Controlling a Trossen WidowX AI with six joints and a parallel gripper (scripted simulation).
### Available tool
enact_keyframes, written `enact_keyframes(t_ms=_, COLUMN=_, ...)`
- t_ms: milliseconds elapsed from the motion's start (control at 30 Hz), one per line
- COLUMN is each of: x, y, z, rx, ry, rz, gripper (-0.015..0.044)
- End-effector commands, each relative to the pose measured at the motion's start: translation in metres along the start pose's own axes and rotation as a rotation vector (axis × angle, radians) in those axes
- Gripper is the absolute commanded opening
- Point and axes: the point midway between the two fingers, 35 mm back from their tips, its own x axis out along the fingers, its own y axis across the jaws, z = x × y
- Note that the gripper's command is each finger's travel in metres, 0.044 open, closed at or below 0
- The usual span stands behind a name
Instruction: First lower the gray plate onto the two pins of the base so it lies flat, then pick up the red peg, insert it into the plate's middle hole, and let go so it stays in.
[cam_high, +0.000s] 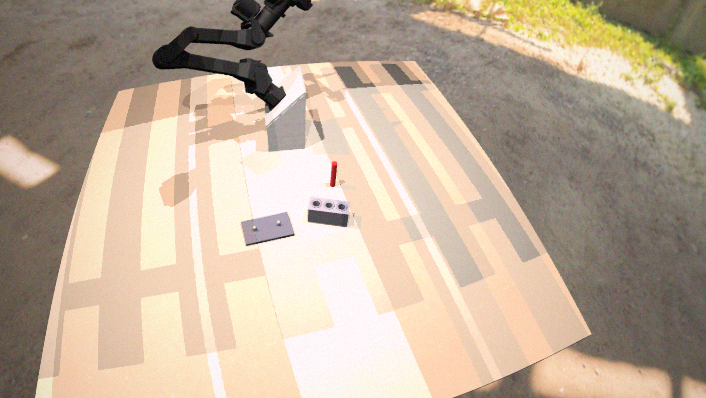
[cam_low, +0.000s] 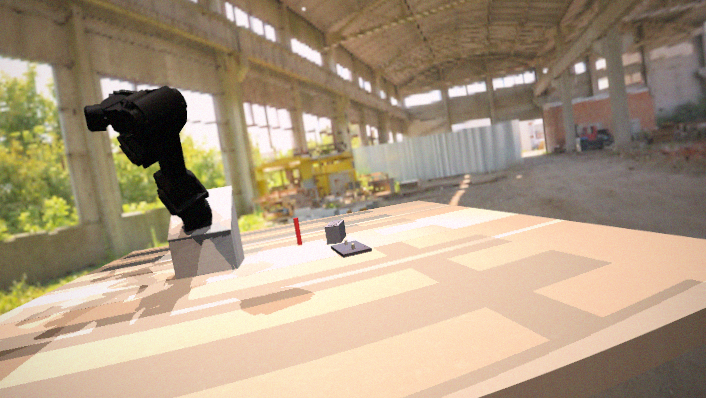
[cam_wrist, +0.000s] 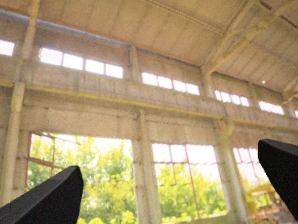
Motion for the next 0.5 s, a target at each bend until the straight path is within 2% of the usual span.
enact_keyframes(t_ms=0, x=0.000, y=0.000, z=0.000, rx=0.000, ry=0.000, rz=0.000, gripper=0.0426)
enact_keyframes(t_ms=100, x=0.014, y=-0.019, z=-0.004, rx=-0.057, ry=0.045, rz=-0.088, gripper=0.0440)
enact_keyframes(t_ms=267, x=0.048, y=-0.095, z=-0.017, rx=-0.220, ry=0.226, rz=-0.373, gripper=0.0440)
enact_keyframes(t_ms=467, x=0.053, y=-0.197, z=-0.028, rx=-0.342, ry=0.482, rz=-0.671, gripper=0.0440)
